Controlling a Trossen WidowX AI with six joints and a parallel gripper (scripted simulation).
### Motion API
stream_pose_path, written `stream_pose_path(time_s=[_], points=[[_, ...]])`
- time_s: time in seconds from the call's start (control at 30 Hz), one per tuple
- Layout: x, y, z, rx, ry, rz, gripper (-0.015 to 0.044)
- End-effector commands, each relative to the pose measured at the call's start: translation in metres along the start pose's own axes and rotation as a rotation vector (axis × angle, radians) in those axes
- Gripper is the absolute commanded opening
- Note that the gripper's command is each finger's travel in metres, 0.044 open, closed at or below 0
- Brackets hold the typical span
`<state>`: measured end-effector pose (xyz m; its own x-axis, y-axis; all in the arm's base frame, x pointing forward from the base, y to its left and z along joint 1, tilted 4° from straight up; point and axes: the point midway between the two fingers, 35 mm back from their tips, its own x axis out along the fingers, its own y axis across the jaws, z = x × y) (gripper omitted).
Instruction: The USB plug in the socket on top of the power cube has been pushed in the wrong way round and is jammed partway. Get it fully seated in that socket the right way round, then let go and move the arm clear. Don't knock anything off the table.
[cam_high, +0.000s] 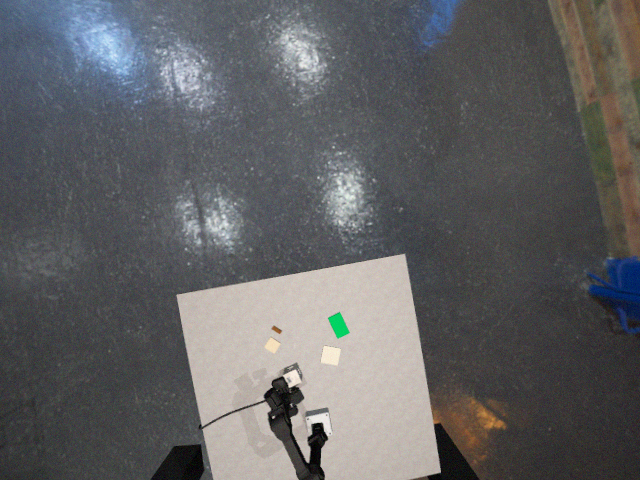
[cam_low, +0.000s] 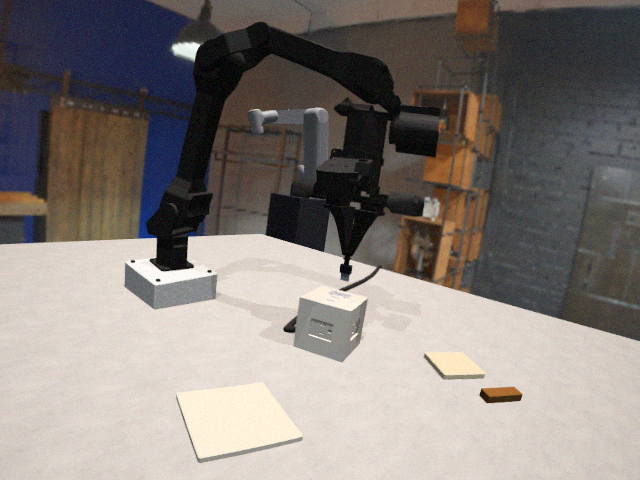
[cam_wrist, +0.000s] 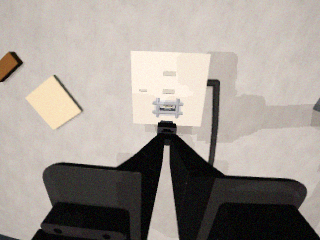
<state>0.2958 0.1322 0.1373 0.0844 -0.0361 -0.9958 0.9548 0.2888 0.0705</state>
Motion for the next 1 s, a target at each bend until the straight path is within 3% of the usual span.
stream_pose_path(time_s=[0.0,0.97], points=[[0.0019,-0.0006,0.0010,-0.007,-0.006,-0.003,0.0000],[0.0054,-0.0006,0.0025,-0.015,-0.015,-0.003,0.0000]])
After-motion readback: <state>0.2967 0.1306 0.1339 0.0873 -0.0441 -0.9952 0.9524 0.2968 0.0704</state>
